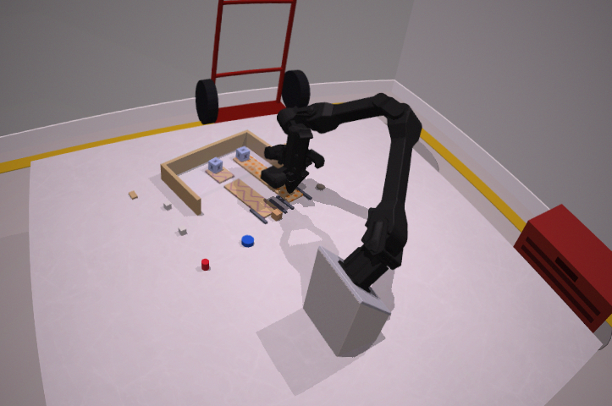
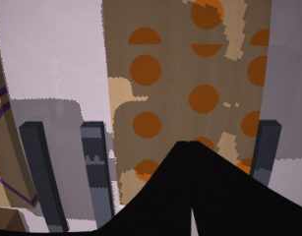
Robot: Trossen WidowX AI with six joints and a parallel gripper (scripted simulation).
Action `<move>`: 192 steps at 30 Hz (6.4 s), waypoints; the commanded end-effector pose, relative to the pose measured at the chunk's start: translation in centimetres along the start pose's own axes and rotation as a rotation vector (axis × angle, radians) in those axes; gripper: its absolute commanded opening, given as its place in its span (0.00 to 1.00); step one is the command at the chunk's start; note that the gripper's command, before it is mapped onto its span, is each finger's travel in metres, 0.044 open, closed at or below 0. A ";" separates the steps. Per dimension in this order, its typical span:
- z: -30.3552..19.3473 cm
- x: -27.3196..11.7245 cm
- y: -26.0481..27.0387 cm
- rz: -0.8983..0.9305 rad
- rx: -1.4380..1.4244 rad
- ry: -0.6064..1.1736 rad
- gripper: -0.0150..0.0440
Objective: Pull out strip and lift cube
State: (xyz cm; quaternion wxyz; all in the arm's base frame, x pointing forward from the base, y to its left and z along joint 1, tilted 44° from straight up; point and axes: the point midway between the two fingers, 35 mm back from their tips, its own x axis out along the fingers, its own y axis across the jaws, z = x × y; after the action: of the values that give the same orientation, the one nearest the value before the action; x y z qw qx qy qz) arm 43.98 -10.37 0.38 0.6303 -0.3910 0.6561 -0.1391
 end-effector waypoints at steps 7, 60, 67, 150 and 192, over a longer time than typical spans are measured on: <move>0.0 0.2 0.0 0.003 -0.003 -0.002 0.25; -1.2 -0.5 0.0 0.003 -0.003 -0.001 0.25; -2.2 0.0 0.0 0.003 -0.004 -0.001 0.25; -14.5 0.9 0.0 0.002 -0.009 0.005 0.25; -19.9 0.9 0.0 0.002 -0.011 0.008 0.25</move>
State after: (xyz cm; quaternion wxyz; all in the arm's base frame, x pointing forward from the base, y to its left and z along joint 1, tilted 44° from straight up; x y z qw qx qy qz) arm 26.92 -16.44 3.52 0.6392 -0.3978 0.6446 -0.1333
